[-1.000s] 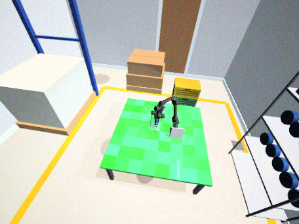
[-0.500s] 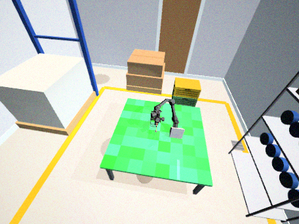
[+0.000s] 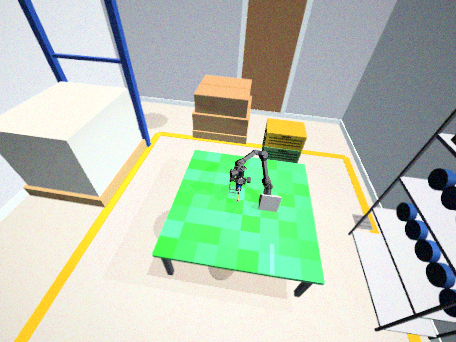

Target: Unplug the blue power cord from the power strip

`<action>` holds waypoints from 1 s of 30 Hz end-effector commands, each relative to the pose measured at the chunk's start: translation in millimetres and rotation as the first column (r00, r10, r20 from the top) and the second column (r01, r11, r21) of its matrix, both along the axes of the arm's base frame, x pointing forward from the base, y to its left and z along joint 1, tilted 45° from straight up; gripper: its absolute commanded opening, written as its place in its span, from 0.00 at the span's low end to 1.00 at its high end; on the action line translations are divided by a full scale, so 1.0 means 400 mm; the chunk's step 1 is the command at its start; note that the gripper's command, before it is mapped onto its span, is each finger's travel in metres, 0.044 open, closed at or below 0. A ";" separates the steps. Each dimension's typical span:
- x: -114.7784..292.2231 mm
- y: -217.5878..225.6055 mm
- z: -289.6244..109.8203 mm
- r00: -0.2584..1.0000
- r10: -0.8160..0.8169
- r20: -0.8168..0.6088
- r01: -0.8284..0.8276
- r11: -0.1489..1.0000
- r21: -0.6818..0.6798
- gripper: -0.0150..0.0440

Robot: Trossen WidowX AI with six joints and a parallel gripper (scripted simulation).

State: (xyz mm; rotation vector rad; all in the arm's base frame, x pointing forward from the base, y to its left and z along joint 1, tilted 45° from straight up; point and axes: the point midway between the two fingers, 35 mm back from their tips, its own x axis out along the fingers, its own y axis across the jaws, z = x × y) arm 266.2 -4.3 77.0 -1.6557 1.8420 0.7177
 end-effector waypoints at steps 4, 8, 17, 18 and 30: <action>-0.004 -0.021 0.021 1.000 0.003 -0.002 -0.003 1.000 -0.004 0.53; -0.005 -0.026 0.025 1.000 0.003 -0.002 -0.003 1.000 -0.004 0.53; -0.007 -0.044 0.006 1.000 0.003 -0.002 -0.003 1.000 -0.005 0.53; -0.007 -0.046 0.005 1.000 0.003 -0.002 -0.003 1.000 -0.005 0.53; -0.007 -0.041 0.009 1.000 -0.001 -0.001 0.001 1.000 -0.002 0.27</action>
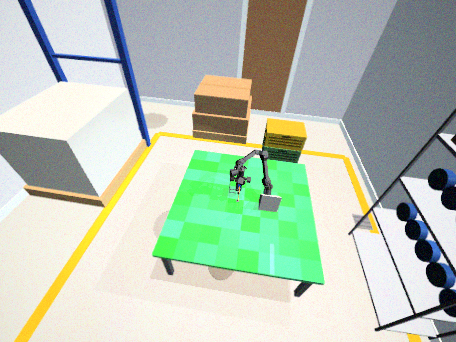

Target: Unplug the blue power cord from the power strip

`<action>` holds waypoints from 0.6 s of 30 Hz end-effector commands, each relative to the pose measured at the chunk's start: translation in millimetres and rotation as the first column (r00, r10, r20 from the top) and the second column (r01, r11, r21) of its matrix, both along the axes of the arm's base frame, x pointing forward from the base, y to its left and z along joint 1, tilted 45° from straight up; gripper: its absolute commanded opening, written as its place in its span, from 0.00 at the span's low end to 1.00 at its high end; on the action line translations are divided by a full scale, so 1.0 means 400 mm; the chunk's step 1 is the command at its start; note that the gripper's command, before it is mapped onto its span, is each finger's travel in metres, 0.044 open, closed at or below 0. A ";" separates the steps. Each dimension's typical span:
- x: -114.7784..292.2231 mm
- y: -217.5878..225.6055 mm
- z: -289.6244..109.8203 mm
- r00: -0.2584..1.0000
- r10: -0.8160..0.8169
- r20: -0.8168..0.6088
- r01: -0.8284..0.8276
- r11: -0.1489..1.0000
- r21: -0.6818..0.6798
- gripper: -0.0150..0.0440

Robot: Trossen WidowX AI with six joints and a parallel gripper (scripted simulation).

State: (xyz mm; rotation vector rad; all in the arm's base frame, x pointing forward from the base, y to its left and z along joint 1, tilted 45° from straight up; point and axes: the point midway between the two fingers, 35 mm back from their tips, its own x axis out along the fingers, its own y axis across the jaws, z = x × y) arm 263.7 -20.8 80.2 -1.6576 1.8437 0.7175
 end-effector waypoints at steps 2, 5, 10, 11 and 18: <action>0.000 0.001 0.000 1.000 -0.001 0.000 0.001 1.000 0.000 0.25; 0.001 0.005 -0.004 1.000 -0.001 0.000 0.001 1.000 0.000 0.25; 0.004 0.019 -0.017 1.000 0.000 0.000 0.000 1.000 0.002 0.25; 0.005 0.022 -0.020 1.000 0.000 0.000 0.000 1.000 0.002 0.25; 0.008 0.043 -0.039 1.000 0.001 0.001 -0.001 1.000 0.003 0.25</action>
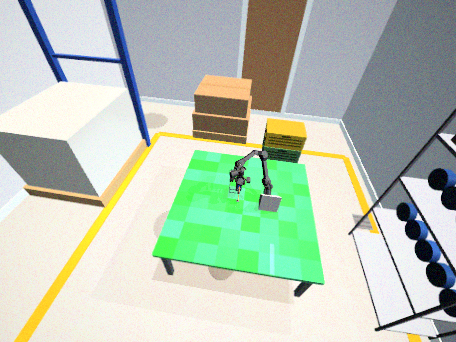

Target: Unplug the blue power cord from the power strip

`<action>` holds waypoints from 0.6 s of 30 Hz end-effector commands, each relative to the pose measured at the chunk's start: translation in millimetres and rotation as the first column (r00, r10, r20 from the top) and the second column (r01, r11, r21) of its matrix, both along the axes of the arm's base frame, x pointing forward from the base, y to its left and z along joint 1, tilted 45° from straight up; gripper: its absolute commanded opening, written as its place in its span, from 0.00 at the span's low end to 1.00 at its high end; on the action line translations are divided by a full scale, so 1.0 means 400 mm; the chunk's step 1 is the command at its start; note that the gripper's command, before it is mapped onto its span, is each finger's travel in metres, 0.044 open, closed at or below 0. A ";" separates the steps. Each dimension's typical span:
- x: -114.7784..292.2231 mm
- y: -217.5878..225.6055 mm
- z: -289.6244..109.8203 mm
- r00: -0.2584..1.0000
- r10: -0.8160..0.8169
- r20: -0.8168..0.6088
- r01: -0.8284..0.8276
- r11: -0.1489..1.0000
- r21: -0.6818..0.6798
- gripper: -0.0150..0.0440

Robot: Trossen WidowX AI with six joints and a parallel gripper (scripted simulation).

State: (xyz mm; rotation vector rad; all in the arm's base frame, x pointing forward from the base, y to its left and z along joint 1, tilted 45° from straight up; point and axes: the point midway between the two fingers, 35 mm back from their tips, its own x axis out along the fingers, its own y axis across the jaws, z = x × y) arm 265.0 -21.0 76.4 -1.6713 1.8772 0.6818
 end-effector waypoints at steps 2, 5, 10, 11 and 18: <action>0.006 0.050 -0.035 1.000 0.011 0.002 -0.012 0.999 0.043 0.25; 0.007 0.060 -0.043 1.000 0.012 0.002 -0.012 0.999 0.043 0.25; 0.007 0.077 -0.055 1.000 0.012 0.002 -0.012 0.999 0.044 0.25; 0.007 0.080 -0.058 1.000 0.012 0.002 -0.012 0.999 0.044 0.25; 0.005 0.081 -0.062 1.000 0.013 0.001 -0.013 0.999 0.039 0.39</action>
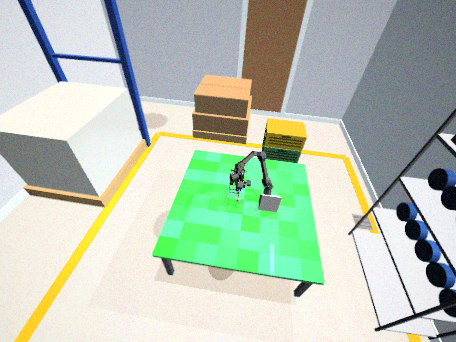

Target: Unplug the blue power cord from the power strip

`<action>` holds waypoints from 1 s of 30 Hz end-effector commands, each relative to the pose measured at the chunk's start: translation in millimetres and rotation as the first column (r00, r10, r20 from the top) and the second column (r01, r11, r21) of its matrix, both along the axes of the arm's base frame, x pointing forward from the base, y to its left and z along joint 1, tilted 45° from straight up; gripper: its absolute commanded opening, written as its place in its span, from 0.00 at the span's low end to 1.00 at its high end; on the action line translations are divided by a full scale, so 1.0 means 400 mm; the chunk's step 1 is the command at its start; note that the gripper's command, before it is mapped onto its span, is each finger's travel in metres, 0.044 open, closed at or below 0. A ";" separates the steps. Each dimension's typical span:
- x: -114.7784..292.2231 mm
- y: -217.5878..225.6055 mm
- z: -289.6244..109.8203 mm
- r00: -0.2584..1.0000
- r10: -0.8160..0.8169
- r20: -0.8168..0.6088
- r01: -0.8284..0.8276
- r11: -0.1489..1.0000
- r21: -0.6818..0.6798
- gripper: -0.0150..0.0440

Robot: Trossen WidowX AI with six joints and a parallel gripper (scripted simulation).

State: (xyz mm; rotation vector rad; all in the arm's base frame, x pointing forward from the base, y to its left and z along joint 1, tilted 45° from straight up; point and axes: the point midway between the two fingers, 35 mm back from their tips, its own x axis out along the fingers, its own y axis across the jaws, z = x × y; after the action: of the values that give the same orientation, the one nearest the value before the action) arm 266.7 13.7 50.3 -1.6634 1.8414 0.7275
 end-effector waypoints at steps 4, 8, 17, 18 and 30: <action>0.000 -0.005 0.003 1.000 -0.005 0.006 0.005 1.000 -0.002 0.57; 0.000 -0.005 0.003 1.000 -0.005 0.006 0.005 1.000 -0.002 0.74; 0.011 0.104 -0.068 1.000 -0.004 0.007 0.004 1.000 0.003 1.00; 0.010 0.118 -0.078 1.000 -0.004 0.007 0.004 1.000 0.002 1.00; 0.010 0.123 -0.081 1.000 -0.005 0.007 0.005 1.000 0.002 1.00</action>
State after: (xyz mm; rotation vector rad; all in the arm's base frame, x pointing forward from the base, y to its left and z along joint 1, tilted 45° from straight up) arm 271.1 62.4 18.1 -1.6629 1.8357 0.7207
